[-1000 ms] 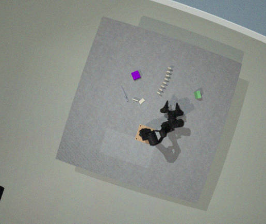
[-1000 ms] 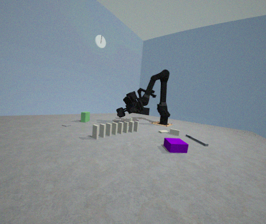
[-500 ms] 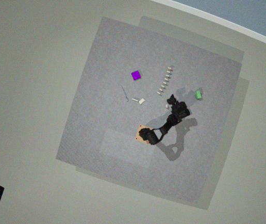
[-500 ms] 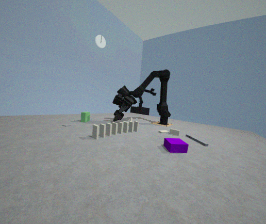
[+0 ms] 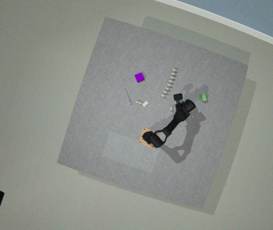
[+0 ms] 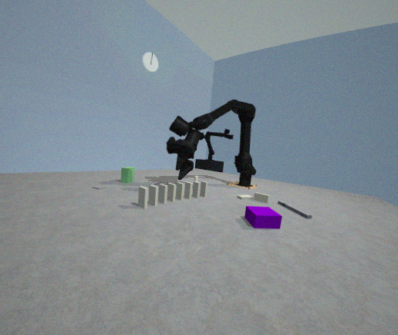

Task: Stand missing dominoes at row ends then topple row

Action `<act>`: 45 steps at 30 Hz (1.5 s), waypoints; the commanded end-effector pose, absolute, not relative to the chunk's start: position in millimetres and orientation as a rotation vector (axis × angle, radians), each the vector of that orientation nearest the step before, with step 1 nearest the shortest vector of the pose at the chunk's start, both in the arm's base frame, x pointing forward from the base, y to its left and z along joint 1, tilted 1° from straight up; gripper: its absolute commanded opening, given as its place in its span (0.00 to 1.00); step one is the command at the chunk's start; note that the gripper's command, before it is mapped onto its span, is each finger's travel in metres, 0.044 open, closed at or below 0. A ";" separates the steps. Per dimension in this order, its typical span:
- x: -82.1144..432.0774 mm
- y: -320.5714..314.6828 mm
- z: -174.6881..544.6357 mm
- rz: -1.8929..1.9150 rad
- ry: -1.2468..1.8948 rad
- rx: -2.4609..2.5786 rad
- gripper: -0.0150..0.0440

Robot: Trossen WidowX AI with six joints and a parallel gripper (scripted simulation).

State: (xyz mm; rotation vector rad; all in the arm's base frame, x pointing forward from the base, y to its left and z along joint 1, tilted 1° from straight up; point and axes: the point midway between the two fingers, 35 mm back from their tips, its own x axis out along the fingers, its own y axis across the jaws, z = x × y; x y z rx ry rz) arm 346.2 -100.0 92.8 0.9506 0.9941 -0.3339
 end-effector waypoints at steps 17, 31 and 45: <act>281.3 -75.3 145.9 -0.894 1.335 0.920 1.00; 284.4 -75.9 91.2 -0.894 1.335 0.920 1.00; 284.0 -75.7 68.3 -0.894 1.335 0.920 1.00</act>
